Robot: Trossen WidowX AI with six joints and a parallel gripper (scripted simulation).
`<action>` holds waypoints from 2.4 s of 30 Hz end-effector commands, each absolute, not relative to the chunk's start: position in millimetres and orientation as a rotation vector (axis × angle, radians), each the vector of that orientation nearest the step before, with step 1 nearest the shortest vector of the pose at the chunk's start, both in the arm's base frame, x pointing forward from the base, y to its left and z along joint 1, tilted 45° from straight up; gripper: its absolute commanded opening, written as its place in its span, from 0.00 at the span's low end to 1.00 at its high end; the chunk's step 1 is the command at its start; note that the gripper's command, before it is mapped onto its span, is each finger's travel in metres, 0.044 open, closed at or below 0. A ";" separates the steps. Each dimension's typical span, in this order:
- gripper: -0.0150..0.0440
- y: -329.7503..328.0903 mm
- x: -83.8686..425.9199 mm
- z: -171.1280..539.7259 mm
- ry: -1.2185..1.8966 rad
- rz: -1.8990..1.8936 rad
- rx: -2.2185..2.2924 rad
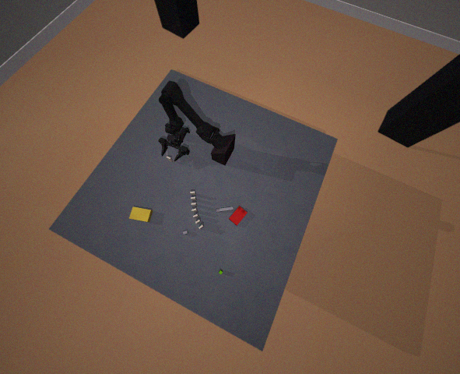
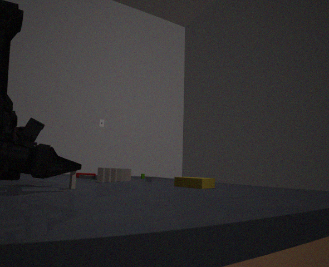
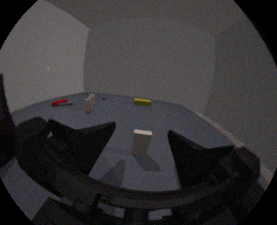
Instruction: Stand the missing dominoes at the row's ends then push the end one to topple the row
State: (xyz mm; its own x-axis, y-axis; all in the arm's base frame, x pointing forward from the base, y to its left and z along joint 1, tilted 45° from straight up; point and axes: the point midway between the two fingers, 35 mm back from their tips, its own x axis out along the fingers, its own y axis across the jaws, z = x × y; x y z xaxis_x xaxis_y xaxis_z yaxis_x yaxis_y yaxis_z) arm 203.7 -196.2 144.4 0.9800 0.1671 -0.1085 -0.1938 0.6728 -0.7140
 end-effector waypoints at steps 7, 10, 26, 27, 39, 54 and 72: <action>1.00 -161.5 197.1 179.7 0.035 0.203 -0.811; 1.00 -161.5 197.1 179.7 0.035 0.203 -0.811; 1.00 -134.9 267.0 157.5 0.606 0.287 -0.580; 1.00 -133.9 267.6 155.7 0.647 0.277 -0.569; 1.00 -128.1 238.1 164.8 1.297 -0.142 -0.610; 1.00 -131.6 220.0 204.9 1.411 -0.436 -0.790; 1.00 -177.2 228.7 160.0 1.410 -0.438 -0.793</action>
State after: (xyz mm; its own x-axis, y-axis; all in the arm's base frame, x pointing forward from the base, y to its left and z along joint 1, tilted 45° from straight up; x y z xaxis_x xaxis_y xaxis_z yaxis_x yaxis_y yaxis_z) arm 226.8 -170.6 168.1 0.1390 -0.7026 -0.6979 -0.1695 0.6774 -0.7158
